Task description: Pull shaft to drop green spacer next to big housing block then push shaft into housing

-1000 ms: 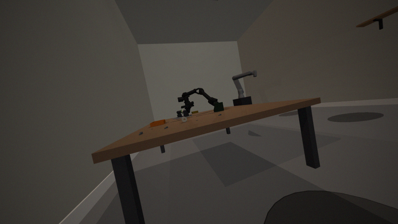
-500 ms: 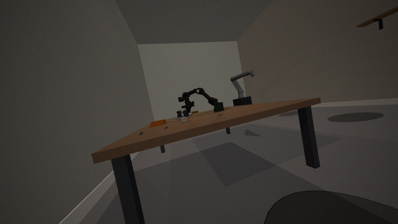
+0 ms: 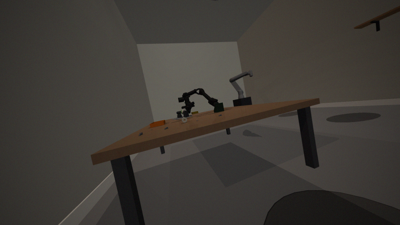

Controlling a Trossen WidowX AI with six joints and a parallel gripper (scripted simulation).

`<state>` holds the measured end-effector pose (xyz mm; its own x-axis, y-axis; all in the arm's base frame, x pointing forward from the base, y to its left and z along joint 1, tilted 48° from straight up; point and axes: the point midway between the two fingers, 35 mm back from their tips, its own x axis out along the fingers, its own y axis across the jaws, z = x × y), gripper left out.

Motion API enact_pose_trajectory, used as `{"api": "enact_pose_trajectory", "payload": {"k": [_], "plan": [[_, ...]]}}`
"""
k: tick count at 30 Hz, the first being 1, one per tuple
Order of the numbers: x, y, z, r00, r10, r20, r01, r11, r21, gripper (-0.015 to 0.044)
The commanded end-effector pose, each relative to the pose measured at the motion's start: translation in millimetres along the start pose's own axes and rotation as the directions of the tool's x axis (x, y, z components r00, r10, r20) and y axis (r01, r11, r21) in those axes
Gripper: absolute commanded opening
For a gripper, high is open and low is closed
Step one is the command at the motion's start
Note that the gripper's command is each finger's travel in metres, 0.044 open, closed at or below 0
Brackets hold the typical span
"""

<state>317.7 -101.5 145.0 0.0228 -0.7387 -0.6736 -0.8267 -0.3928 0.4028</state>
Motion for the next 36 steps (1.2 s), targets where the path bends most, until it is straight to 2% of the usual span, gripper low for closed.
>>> {"api": "enact_pose_trajectory", "payload": {"k": [1, 36], "plan": [[-0.2, 0.1, 0.7, 1.000, 0.000, 0.001, 0.000, 1.000, 0.003, 0.0000], [-0.1, 0.1, 3.8, 1.000, 0.000, 0.001, 0.000, 1.000, 0.003, 0.0000]]}}
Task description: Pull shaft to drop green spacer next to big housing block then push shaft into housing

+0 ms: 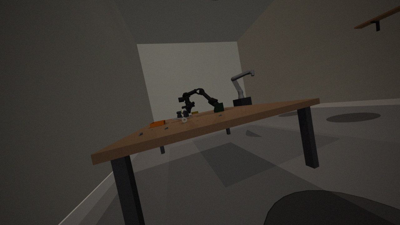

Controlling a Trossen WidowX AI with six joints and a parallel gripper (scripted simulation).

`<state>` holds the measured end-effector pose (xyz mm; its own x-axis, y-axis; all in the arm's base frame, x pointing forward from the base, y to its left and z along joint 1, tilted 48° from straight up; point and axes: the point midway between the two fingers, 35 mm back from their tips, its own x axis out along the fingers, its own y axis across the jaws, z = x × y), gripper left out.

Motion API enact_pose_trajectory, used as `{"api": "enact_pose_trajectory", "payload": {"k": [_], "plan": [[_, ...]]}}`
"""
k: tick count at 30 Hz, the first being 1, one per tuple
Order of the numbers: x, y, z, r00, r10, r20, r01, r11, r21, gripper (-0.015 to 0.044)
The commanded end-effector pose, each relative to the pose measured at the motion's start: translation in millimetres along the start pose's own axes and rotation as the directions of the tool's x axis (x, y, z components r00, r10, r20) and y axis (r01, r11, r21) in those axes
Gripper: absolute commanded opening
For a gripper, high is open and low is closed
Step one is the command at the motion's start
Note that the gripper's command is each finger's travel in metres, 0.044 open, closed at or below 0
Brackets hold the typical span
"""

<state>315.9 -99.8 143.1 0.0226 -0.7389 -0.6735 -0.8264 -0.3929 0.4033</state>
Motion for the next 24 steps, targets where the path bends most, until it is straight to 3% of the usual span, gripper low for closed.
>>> {"api": "enact_pose_trajectory", "payload": {"k": [1, 24], "plan": [[-0.2, 0.1, 0.8, 1.000, -0.001, 0.001, 0.001, 1.000, 0.003, 0.0000], [-0.1, 0.1, 2.8, 1.000, -0.001, 0.001, 0.001, 1.000, 0.003, 0.0000]]}}
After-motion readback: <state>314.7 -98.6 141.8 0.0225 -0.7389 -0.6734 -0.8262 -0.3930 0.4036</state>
